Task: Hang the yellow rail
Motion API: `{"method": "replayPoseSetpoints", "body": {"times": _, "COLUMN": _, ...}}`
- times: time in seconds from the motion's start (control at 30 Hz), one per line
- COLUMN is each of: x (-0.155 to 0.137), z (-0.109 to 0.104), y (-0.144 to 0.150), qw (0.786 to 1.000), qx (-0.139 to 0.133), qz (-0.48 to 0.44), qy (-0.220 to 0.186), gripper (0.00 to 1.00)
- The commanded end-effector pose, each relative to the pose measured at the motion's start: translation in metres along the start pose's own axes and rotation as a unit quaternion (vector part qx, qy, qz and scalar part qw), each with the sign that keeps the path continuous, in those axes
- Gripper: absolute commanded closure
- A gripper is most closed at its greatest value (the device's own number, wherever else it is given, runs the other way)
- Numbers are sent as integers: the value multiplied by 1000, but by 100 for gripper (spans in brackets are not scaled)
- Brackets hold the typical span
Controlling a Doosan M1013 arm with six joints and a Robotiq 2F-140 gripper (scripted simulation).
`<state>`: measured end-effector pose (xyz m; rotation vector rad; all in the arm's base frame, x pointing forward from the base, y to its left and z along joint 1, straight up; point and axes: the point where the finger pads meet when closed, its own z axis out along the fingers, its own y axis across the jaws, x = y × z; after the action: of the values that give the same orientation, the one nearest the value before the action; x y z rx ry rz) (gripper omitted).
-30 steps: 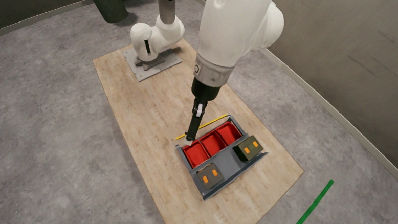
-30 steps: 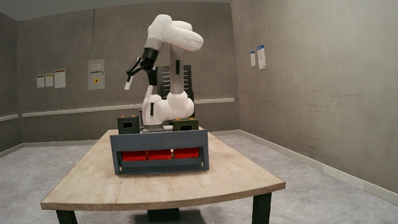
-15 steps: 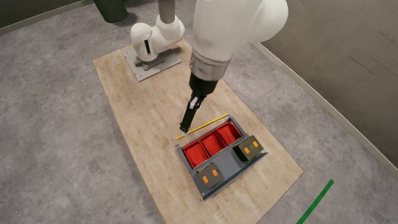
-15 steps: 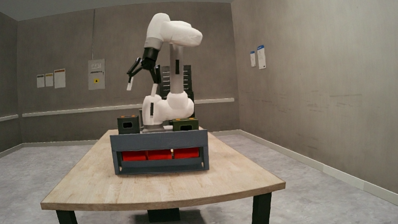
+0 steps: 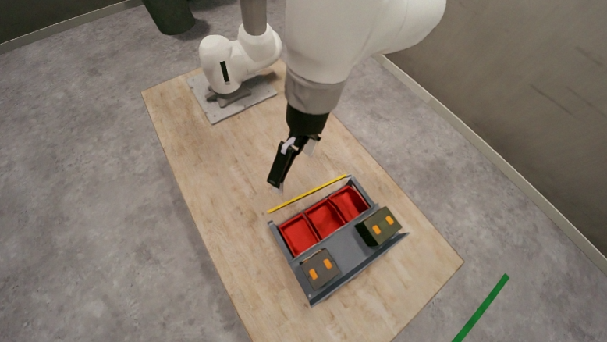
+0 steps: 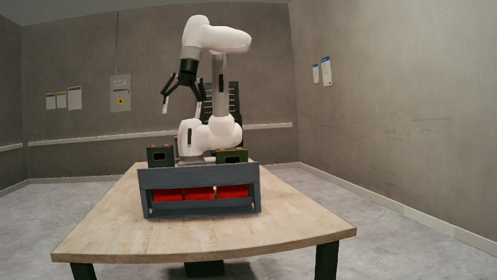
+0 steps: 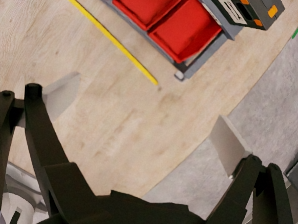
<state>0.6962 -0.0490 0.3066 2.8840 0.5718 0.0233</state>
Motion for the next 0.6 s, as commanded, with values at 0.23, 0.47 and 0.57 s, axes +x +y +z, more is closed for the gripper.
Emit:
{"method": "replayPoseSetpoints", "body": {"times": 0.23, "x": -10, "z": -8, "y": -21, "qw": 997, "qx": 36, "qz": 72, "qy": 0, "gripper": 0}}
{"method": "replayPoseSetpoints", "body": {"times": 0.47, "x": -12, "z": -11, "y": -26, "qw": 995, "qx": 45, "qz": 89, "qy": 0, "gripper": 0}}
{"method": "replayPoseSetpoints", "body": {"times": 0.57, "x": -12, "z": -11, "y": -26, "qw": 995, "qx": 45, "qz": 89, "qy": 0, "gripper": 0}}
